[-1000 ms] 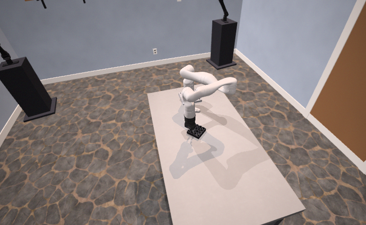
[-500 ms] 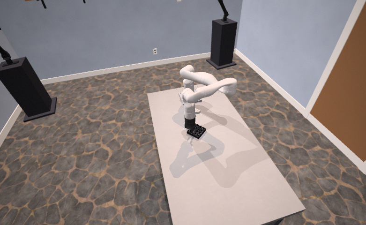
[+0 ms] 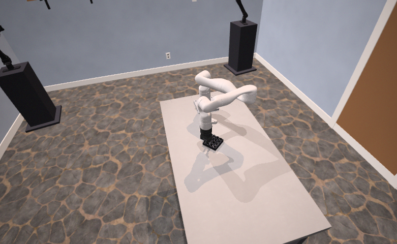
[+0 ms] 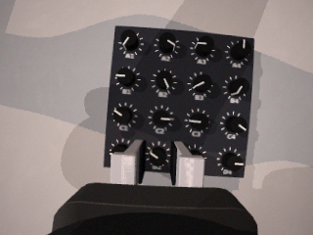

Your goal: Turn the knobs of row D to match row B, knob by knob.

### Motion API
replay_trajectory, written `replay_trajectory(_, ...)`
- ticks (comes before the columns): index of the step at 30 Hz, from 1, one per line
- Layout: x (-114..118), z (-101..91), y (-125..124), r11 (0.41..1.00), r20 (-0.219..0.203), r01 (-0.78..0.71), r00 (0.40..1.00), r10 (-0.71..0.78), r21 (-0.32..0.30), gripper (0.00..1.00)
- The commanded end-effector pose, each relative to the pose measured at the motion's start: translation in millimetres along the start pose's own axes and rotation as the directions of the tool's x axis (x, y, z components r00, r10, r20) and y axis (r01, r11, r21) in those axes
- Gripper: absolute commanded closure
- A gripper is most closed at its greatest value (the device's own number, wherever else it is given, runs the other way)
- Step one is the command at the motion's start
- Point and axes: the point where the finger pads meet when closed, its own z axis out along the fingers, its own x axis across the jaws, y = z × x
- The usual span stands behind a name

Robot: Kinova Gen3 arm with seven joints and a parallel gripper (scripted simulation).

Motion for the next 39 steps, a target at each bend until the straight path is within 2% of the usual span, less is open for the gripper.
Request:
replay_trajectory(1,0.2,-0.6,0.3,1.0,-0.001,0.0,1.0,0.0,-0.001,0.54)
replay_trajectory(32,0.2,-0.6,0.3,1.0,-0.001,0.0,1.0,0.0,-0.001,0.54)
replay_trajectory(33,0.2,-0.6,0.3,1.0,-0.001,0.0,1.0,0.0,-0.001,0.7)
replay_trajectory(39,0.2,-0.6,0.3,1.0,-0.001,0.0,1.0,0.0,-0.001,0.7)
